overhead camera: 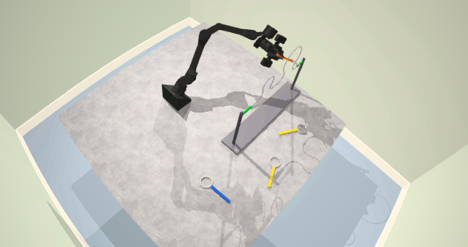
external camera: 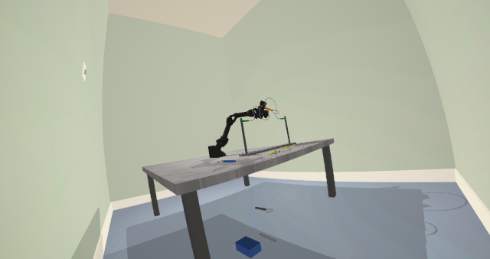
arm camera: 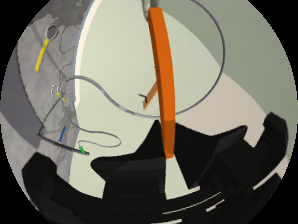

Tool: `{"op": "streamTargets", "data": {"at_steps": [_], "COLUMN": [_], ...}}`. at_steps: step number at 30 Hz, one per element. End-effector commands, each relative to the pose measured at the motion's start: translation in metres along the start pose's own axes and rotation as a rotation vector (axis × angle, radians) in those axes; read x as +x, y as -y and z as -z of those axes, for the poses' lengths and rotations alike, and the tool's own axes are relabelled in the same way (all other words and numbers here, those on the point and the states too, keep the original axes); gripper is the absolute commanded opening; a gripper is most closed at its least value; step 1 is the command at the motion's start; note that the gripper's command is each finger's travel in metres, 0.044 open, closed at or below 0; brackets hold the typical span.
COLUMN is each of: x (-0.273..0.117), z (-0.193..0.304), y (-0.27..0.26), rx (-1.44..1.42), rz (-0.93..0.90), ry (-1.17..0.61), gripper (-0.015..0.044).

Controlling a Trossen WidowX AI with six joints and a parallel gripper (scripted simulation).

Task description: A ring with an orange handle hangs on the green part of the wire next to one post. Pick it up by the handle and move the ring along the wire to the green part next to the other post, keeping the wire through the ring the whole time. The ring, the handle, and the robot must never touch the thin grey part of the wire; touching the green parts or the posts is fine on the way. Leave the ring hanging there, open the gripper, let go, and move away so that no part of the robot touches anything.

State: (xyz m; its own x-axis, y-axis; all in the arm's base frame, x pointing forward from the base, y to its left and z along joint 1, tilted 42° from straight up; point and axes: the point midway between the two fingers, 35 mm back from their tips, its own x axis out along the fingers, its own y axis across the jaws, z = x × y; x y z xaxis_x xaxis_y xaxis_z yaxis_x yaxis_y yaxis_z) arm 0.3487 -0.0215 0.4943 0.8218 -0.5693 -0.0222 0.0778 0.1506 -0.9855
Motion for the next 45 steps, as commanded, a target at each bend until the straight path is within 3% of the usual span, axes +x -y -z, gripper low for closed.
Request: {"op": "streamTargets", "data": {"at_steps": [1,45], "x": [0.000,-0.002], "z": [-0.001,-0.004], "y": [0.009,0.002], "rx": [-0.018,0.369], "rz": [0.014,-0.164], "ry": [0.005,-0.006], "gripper": [-0.0150,-0.0150]}}
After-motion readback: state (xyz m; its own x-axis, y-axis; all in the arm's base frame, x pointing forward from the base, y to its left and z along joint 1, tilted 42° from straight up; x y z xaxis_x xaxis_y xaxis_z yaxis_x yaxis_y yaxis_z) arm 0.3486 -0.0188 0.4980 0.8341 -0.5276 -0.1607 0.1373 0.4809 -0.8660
